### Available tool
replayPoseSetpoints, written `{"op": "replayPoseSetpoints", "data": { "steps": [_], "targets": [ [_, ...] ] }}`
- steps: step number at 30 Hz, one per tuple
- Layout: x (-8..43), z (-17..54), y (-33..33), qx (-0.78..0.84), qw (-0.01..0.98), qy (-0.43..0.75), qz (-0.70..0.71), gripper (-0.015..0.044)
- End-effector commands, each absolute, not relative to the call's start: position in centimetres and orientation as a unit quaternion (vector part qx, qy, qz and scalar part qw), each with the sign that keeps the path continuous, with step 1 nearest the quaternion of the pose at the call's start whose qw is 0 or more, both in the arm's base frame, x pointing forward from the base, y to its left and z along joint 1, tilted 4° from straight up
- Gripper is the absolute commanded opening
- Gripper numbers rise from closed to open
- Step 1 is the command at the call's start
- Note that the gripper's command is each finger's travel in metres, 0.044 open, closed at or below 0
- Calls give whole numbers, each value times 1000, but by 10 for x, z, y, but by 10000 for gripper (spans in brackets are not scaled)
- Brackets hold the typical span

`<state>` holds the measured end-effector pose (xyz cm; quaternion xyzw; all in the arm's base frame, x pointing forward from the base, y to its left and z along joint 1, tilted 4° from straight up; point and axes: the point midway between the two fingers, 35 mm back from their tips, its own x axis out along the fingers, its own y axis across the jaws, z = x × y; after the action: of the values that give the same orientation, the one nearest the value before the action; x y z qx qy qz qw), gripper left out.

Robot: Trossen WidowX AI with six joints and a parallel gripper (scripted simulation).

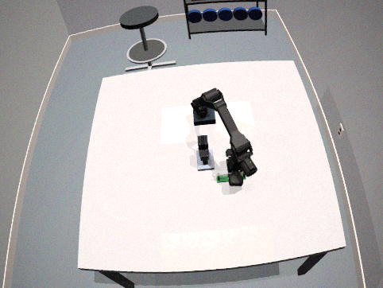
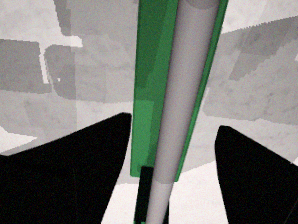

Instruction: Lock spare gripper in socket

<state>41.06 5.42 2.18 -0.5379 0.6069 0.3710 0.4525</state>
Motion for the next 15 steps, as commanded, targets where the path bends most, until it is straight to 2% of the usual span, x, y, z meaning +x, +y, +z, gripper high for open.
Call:
{"op": "replayPoseSetpoints", "data": {
  "steps": [1,9,15],
  "targets": [
    [408,13,54,-537,448,609,375,180],
    [408,12,54,-537,448,609,375,180],
    [408,12,54,-537,448,609,375,23]
  ]
}}
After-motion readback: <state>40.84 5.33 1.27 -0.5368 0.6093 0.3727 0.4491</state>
